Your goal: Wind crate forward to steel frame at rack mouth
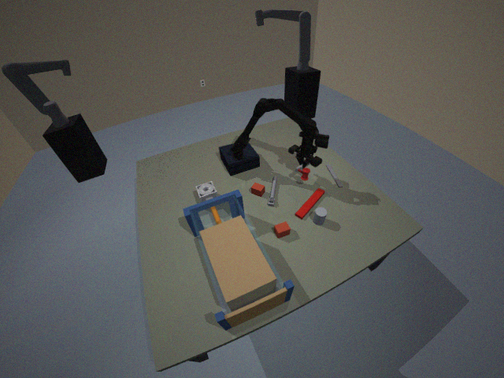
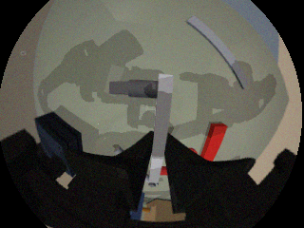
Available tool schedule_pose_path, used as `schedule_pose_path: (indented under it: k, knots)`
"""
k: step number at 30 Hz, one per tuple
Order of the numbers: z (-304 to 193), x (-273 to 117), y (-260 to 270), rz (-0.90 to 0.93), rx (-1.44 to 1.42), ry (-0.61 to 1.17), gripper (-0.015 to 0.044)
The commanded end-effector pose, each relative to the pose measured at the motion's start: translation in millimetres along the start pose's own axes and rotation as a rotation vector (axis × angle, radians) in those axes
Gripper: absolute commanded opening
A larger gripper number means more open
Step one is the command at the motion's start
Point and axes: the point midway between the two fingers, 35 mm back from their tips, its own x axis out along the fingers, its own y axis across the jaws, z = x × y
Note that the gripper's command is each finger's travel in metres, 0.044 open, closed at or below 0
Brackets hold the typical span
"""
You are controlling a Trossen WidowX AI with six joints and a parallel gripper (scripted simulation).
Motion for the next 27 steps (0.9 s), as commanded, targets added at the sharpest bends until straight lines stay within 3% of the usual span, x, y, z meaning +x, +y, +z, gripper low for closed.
schedule_pose_path:
  k: [1,4,20,27]
  knots:
    - [-1.7,-69.8,3.6,-0.031,-0.004,-0.024,0.0000]
    - [-3.6,-83.7,6.8,-0.030,-0.004,-0.024,0.0000]
    - [-3.6,-83.7,6.8,-0.030,-0.004,-0.024,0.0000]
    - [-36.1,-79.8,-2.8,-0.027,0.123,-0.009,0.0000]
